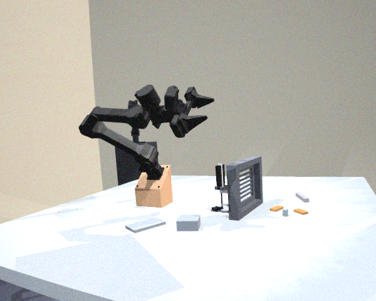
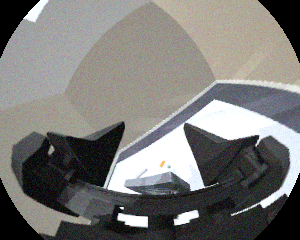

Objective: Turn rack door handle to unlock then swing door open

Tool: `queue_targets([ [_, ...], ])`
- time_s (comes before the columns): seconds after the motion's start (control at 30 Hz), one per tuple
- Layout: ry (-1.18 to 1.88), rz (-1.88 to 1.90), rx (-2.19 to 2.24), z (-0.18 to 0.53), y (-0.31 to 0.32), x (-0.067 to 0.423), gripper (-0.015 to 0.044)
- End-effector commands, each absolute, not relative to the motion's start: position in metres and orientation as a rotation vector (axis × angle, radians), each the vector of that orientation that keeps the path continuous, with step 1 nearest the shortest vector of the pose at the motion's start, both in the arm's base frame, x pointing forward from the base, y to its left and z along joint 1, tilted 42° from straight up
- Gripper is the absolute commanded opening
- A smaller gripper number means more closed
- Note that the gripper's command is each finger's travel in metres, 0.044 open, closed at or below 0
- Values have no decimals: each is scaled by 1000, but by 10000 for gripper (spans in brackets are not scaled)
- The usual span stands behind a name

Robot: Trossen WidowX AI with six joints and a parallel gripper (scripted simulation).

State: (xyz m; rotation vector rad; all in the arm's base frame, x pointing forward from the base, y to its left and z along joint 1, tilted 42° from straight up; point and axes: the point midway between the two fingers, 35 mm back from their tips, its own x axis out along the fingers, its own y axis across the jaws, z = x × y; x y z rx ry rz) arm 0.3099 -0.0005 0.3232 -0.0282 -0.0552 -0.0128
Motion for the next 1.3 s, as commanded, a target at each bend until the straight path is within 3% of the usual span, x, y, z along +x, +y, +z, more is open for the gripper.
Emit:
queue_targets([
  [0.0,-50,-13,-27,322,0,311,374],
  [0.1,20,-23,-4,312,0,319,295],
  [0.63,492,-136,78,234,8,351,294],
  [1.27,983,-350,-6,159,16,344,294],
])
